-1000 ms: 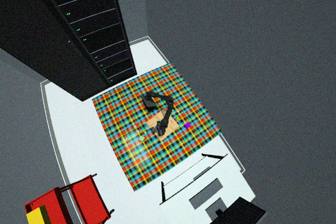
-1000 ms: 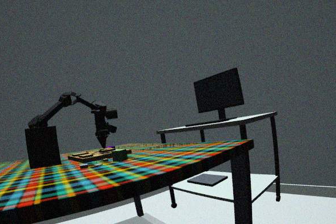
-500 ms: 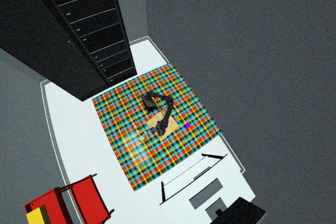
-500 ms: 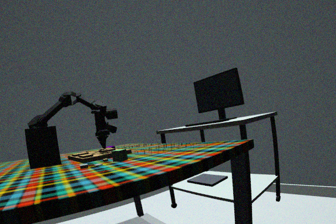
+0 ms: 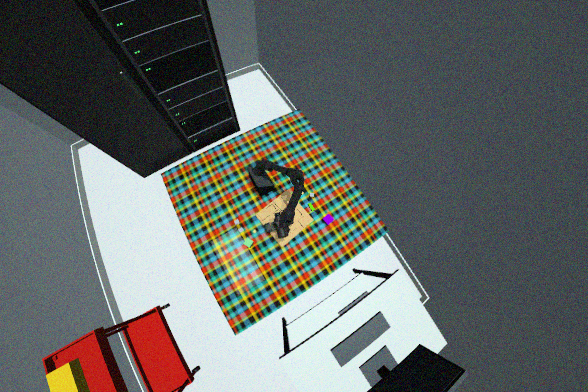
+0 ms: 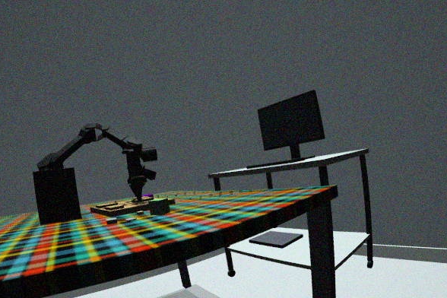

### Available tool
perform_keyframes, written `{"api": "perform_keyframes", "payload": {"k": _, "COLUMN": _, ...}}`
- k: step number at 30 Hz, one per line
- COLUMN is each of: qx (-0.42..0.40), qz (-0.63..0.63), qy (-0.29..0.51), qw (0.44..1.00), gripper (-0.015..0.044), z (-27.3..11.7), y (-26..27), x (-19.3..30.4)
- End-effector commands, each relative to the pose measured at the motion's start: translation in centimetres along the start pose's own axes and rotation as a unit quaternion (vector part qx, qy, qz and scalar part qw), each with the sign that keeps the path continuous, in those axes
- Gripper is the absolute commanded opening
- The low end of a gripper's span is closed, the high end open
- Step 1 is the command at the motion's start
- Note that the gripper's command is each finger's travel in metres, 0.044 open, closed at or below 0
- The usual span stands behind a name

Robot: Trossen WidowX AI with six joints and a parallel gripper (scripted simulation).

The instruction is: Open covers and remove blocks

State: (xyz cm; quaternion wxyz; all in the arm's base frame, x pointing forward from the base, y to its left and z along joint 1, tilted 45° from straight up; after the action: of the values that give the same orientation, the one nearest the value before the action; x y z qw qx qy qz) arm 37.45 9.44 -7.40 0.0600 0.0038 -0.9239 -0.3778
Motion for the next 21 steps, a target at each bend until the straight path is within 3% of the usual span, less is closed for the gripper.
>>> {"api": "perform_keyframes", "payload": {"k": 1, "qx": -0.002, "qz": 0.002, "qy": 0.002, "qw": 1.0, "gripper": 0.0144, "z": 0.6, "y": 0.0, "x": 0.1}}
{"api": "perform_keyframes", "payload": {"k": 21, "qx": -0.002, "qz": 0.002, "qy": 0.002, "qw": 1.0, "gripper": 0.0144, "z": 1.7, "y": 0.1, "x": 0.2}}
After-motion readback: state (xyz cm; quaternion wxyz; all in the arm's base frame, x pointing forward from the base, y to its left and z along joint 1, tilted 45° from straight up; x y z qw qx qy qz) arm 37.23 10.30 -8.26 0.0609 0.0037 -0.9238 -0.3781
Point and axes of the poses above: the point midway between the two fingers, 35 mm back from their tips, its own z axis out along the fingers, its own y axis across the jaws, x = y × z, the point moved 1 cm from there along -z, back along the fingers, and after that the axes turned 2 degrees about z, right-handed, at the moved point
